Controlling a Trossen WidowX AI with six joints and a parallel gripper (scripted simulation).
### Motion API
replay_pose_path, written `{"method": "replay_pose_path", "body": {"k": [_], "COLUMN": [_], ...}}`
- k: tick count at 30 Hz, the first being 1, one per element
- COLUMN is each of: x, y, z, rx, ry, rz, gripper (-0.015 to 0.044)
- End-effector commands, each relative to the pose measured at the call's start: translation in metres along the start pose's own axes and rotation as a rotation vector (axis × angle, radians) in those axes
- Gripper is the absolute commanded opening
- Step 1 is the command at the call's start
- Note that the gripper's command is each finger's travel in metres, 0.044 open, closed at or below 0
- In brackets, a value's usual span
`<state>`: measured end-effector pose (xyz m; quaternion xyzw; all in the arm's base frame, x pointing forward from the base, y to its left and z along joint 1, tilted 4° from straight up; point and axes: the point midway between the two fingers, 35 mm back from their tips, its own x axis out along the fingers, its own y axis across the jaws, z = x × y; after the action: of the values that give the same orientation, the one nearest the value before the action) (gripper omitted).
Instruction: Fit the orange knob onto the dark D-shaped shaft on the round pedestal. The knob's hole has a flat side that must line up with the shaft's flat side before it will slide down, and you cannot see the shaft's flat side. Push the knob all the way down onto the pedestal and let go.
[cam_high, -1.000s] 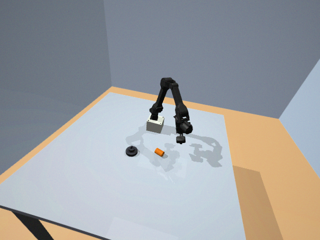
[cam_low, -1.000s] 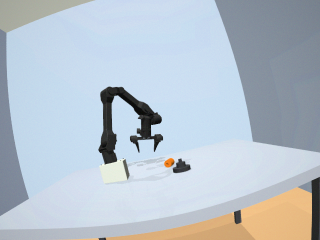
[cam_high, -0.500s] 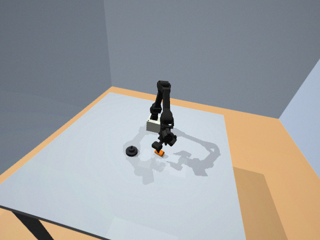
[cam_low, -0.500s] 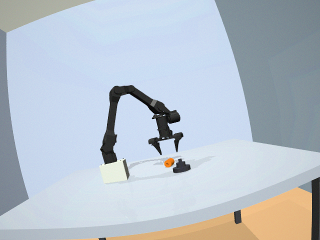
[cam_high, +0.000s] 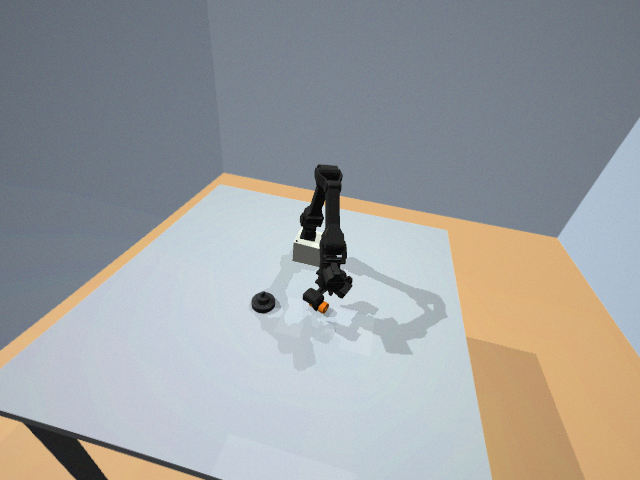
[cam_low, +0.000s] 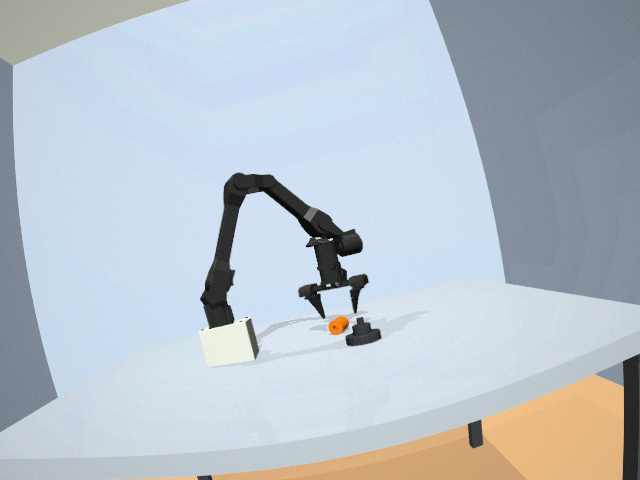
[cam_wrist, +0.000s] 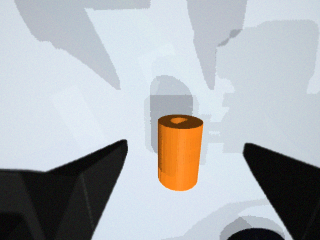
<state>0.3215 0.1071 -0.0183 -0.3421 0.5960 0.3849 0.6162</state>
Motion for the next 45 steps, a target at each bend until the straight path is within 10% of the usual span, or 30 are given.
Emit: {"method": "replay_pose_path", "body": {"k": [1, 18, 26, 45], "x": [0.008, 0.033, 0.033, 0.033], "y": [0.001, 0.002, 0.002, 0.002], "z": [-0.002, -0.002, -0.002, -0.003], "rx": [0.005, 0.005, 0.005, 0.004], "ry": [0.01, 0.01, 0.01, 0.002], "rz": [0.006, 0.006, 0.006, 0.006], "gripper": [0.044, 0.044, 0.024, 0.0179]}}
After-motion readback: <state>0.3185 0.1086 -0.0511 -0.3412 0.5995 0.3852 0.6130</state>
